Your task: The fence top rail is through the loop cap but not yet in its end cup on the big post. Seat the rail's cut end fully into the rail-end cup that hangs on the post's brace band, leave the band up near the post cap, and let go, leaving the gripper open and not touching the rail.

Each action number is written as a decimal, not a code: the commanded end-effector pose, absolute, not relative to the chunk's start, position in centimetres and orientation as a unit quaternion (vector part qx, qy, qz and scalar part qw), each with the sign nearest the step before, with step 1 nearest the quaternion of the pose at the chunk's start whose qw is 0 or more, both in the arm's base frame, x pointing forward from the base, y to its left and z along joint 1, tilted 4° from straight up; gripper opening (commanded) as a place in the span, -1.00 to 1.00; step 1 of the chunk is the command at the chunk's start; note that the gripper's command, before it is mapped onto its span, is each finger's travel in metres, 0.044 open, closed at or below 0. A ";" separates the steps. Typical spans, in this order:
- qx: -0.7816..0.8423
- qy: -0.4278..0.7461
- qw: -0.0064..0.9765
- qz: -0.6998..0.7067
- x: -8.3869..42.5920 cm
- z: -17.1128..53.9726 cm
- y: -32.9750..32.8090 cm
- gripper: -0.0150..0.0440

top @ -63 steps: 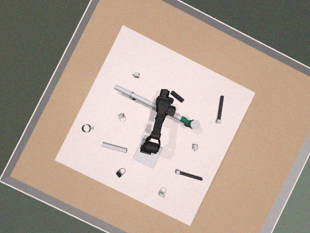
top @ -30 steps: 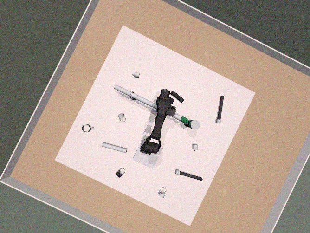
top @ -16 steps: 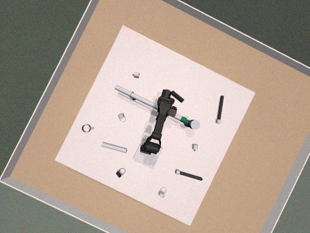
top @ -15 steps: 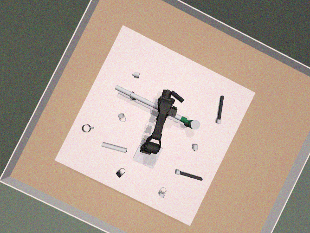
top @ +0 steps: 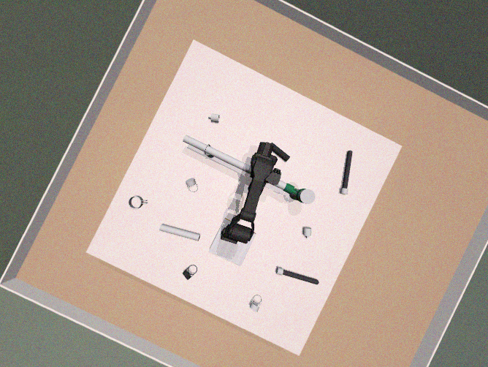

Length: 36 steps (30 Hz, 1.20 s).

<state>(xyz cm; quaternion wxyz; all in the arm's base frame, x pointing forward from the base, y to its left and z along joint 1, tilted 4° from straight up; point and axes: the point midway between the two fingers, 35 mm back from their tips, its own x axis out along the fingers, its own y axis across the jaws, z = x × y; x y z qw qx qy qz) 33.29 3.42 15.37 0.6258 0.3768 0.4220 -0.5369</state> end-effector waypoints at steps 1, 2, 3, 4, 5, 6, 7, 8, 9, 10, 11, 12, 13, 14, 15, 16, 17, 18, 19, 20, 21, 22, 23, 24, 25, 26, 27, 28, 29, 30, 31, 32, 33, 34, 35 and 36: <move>0.377 0.415 0.630 -0.537 33.4 15.9 2.8 -0.49; 0.377 0.415 0.630 -0.537 33.4 15.9 2.7 -0.49; 0.377 0.415 0.630 -0.537 33.4 15.9 2.6 -0.49; 0.377 0.415 0.630 -0.537 33.4 15.9 2.6 -0.49; 0.377 0.415 0.630 -0.537 33.4 15.9 2.5 -0.49; 0.377 0.415 0.630 -0.537 33.4 16.0 2.4 -0.49; 0.377 0.415 0.630 -0.537 33.4 16.0 2.4 -0.49; 0.377 0.415 0.630 -0.537 33.4 16.0 2.3 -0.49; 0.377 0.415 0.630 -0.537 33.4 16.0 2.2 -0.49; 0.377 0.415 0.630 -0.537 33.5 16.0 2.2 -0.49; 0.377 0.415 0.630 -0.537 33.5 16.0 2.1 -0.49; 0.377 0.415 0.630 -0.537 33.5 16.0 2.0 -0.49; 0.377 0.415 0.630 -0.537 33.5 16.0 2.0 -0.49; 0.377 0.415 0.630 -0.537 33.5 16.0 1.9 -0.49; 0.377 0.415 0.630 -0.537 33.5 16.0 1.9 -0.49; 0.377 0.415 0.630 -0.537 33.5 16.0 1.8 -0.49; 0.377 0.415 0.630 -0.537 33.5 16.0 1.7 -0.49; 0.377 0.415 0.630 -0.537 33.5 16.0 1.7 -0.49; 0.377 0.415 0.630 -0.537 33.5 16.0 1.6 -0.49; 0.377 0.415 0.630 -0.537 33.5 16.0 1.5 -0.49; 0.377 0.415 0.630 -0.537 33.5 16.0 1.5 -0.49; 0.377 0.415 0.630 -0.537 33.5 16.0 1.4 -0.49; 0.377 0.415 0.630 -0.537 33.5 16.1 1.4 -0.49; 0.377 0.415 0.630 -0.537 33.5 16.1 1.3 -0.49; 0.377 0.422 0.626 -0.537 33.5 15.6 1.9 -0.49; 0.377 0.422 0.626 -0.537 33.5 15.6 1.9 -0.49; 0.377 0.422 0.626 -0.537 33.5 15.6 1.9 -0.49; 0.377 0.422 0.626 -0.537 33.5 15.6 1.9 -0.49; 0.377 0.422 0.626 -0.537 33.5 15.6 1.9 -0.49; 0.377 0.422 0.626 -0.537 33.5 15.6 1.9 -0.49; 0.377 0.422 0.626 -0.537 33.5 15.6 1.9 -0.49; 0.377 0.422 0.626 -0.537 33.5 15.6 1.9 -0.49; 0.377 0.422 0.626 -0.537 33.5 15.6 1.9 -0.49; 0.377 0.422 0.626 -0.537 33.5 15.6 1.9 -0.40; 0.377 0.422 0.626 -0.537 33.5 15.6 1.9 -0.31; 0.377 0.422 0.626 -0.537 33.5 15.6 1.9 -0.22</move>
